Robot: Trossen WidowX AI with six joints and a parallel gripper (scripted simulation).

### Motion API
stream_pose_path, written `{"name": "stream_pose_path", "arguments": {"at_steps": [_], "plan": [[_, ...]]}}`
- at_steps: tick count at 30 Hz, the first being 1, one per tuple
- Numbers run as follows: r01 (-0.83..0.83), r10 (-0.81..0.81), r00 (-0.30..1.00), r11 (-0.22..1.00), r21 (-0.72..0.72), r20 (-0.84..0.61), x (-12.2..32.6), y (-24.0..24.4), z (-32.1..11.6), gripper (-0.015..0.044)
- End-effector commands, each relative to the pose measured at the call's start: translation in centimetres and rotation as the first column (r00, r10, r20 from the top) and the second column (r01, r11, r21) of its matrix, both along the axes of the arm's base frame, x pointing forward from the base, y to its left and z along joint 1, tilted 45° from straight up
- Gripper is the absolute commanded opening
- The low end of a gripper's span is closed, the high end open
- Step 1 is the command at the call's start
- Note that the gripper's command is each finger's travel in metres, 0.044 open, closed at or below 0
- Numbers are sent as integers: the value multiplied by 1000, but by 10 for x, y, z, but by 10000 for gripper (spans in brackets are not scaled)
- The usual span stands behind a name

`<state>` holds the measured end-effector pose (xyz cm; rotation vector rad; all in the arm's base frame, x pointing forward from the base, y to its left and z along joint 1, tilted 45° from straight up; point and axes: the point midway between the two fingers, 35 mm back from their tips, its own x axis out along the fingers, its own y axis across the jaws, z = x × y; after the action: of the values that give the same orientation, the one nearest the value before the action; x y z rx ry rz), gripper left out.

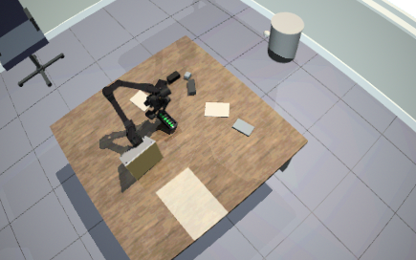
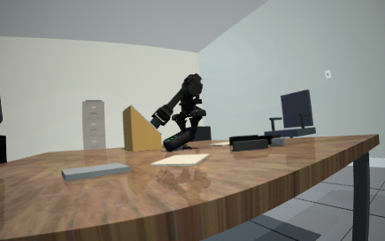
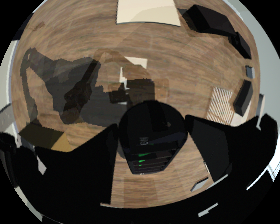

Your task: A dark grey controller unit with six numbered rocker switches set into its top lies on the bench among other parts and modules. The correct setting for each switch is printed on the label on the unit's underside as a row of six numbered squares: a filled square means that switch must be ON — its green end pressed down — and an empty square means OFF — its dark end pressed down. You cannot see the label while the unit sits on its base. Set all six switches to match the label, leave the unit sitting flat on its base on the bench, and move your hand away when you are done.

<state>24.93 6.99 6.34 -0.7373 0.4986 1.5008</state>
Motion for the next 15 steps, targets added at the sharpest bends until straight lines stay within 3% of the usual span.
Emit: {"name": "stream_pose_path", "arguments": {"at_steps": [1, 15], "plan": [[10, -10, 1000, 1000, -9, -16, -3, 1, -4, 338], [10, -10, 1000, 1000, -8, -15, -4, 11, -7, 338]]}}
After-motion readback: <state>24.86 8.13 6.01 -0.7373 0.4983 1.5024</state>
